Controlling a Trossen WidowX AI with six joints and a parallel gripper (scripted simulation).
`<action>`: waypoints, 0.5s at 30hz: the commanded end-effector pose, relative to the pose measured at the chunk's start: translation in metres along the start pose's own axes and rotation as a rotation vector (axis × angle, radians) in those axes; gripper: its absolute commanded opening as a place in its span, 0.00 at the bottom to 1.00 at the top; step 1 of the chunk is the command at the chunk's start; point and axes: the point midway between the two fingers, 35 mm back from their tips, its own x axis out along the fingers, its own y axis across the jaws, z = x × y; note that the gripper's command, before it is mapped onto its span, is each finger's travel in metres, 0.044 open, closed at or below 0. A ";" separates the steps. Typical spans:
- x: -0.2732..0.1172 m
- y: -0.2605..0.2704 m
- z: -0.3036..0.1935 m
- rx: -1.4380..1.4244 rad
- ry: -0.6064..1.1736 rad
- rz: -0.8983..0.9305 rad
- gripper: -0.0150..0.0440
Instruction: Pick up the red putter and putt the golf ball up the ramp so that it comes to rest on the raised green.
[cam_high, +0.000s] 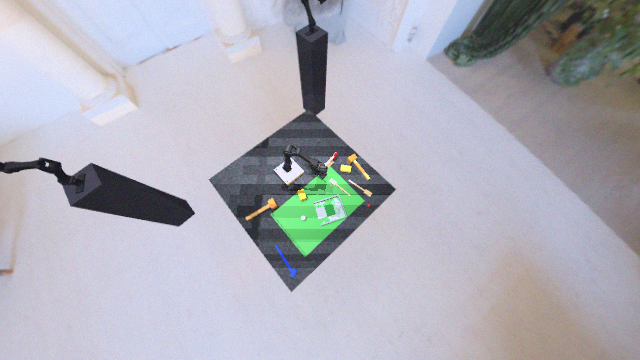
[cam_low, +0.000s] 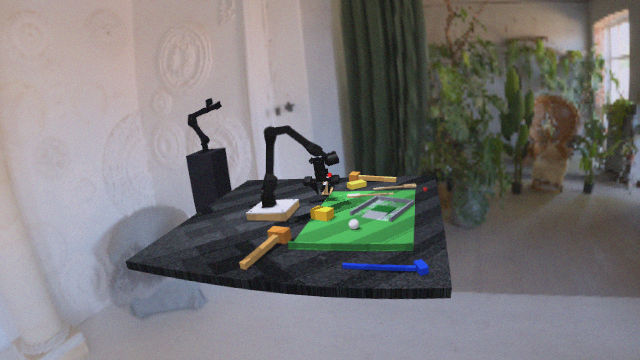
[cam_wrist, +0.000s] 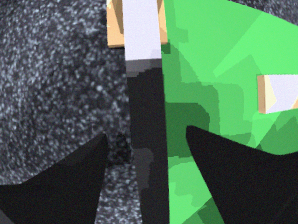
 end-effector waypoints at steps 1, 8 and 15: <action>0.000 0.000 0.000 0.000 0.000 -0.001 0.56; 0.000 0.000 0.000 0.000 0.000 -0.001 0.31; -0.006 -0.001 0.002 0.000 0.000 -0.001 0.25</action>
